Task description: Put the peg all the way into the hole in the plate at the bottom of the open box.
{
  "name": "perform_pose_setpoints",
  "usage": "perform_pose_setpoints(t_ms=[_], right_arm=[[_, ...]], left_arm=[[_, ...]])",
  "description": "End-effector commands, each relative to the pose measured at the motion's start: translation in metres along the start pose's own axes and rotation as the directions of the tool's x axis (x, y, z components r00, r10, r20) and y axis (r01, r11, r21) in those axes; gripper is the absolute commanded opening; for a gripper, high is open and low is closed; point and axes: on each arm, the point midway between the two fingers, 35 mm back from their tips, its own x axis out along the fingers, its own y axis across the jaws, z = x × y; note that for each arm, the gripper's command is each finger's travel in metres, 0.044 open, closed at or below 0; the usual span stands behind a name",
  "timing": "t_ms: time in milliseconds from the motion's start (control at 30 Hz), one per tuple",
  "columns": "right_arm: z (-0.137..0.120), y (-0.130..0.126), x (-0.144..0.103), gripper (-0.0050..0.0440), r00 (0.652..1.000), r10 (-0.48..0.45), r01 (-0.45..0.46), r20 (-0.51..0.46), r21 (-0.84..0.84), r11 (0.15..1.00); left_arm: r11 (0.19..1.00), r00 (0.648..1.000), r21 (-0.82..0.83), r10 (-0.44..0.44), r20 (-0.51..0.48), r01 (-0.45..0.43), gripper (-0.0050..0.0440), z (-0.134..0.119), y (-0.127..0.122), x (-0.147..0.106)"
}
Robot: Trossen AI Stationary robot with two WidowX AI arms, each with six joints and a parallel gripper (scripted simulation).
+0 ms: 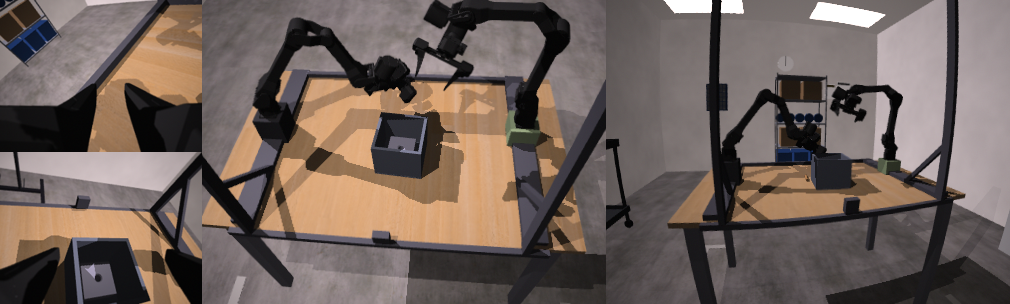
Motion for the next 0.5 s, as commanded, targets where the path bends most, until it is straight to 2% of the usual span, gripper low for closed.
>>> perform_pose_setpoints(t_ms=[0, 167, 233, 467], right_arm=[[-0.002, -0.001, -0.001, 0.044, 0.993, -0.093, 0.095, -0.071, 0.027, 0.995], [-0.007, -0.007, -0.002, 0.044, 0.971, -0.2, 0.21, -0.13, 0.071, 0.975], [-0.007, -0.007, -0.002, 0.044, 0.971, -0.2, 0.21, -0.13, 0.071, 0.975], [-0.011, -0.017, -0.008, 0.044, 0.913, -0.367, 0.393, -0.18, 0.138, 0.909]], left_arm=[[0.993, 0.992, -0.076, -0.092, -0.088, 0.085, 0.0125, -0.004, -0.014, 0.008], [0.973, 0.959, -0.171, -0.189, -0.212, 0.154, 0.0125, -0.021, -0.028, 0.01], [0.973, 0.959, -0.171, -0.189, -0.212, 0.154, 0.0125, -0.021, -0.028, 0.01], [0.929, 0.869, -0.322, -0.307, -0.389, 0.184, 0.0125, -0.043, -0.045, 0.002]])
